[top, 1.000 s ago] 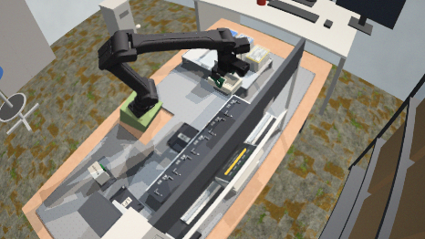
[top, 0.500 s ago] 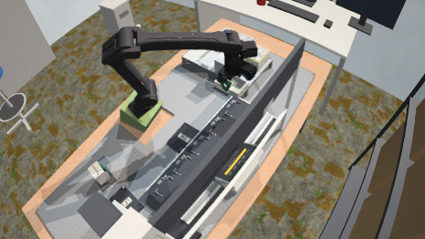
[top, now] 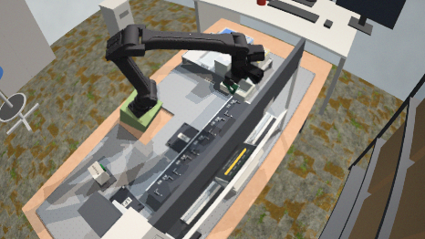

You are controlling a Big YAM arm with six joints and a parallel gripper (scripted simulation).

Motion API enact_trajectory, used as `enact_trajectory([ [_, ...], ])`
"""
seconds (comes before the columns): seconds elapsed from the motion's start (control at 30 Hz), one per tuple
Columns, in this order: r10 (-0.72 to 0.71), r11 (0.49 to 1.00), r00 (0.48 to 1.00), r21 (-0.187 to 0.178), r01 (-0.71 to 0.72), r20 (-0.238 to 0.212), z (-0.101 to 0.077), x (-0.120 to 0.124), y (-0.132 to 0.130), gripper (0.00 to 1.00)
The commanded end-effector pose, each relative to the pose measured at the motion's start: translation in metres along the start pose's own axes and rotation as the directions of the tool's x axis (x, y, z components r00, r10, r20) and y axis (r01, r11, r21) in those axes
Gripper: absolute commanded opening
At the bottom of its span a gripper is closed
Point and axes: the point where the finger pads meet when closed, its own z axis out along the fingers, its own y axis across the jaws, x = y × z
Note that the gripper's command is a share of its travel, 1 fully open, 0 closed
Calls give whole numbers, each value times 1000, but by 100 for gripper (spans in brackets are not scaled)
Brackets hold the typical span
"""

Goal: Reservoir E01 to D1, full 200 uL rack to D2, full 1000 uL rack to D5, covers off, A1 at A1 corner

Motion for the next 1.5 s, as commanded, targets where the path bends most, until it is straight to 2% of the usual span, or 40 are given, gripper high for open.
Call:
enact_trajectory([
  [0.0, -7, 999, 999, -37, 8, 37, -18, -24, 11, 0],
  [0.47, -11, 1000, 999, -27, 12, 31, -18, -52, 9, 0],
  [0.5, -11, 999, 999, -30, 12, 32, -16, -43, 8, 0],
  [0.83, -11, 999, 999, -31, 12, 32, -16, -43, 8, 0],
  [0.87, -32, 999, 999, -37, 33, 30, -20, -46, 17, 0],
  [0.9, -11, 999, 999, -31, 12, 32, -16, -43, 8, 0],
  [0.97, -11, 999, 999, -31, 12, 32, -16, -43, 9, 0],
  [1.0, -32, 999, 999, -38, 33, 32, -20, -46, 18, 0],
  [1.03, -11, 999, 999, -31, 12, 32, -16, -43, 9, 0],
  [1.4, -11, 999, 999, -31, 12, 32, -16, -43, 9, 0],
  [1.43, -30, 999, 999, -37, 31, 32, -20, -47, 18, 0],
  [1.47, -11, 999, 999, -31, 12, 32, -16, -43, 9, 0],
])
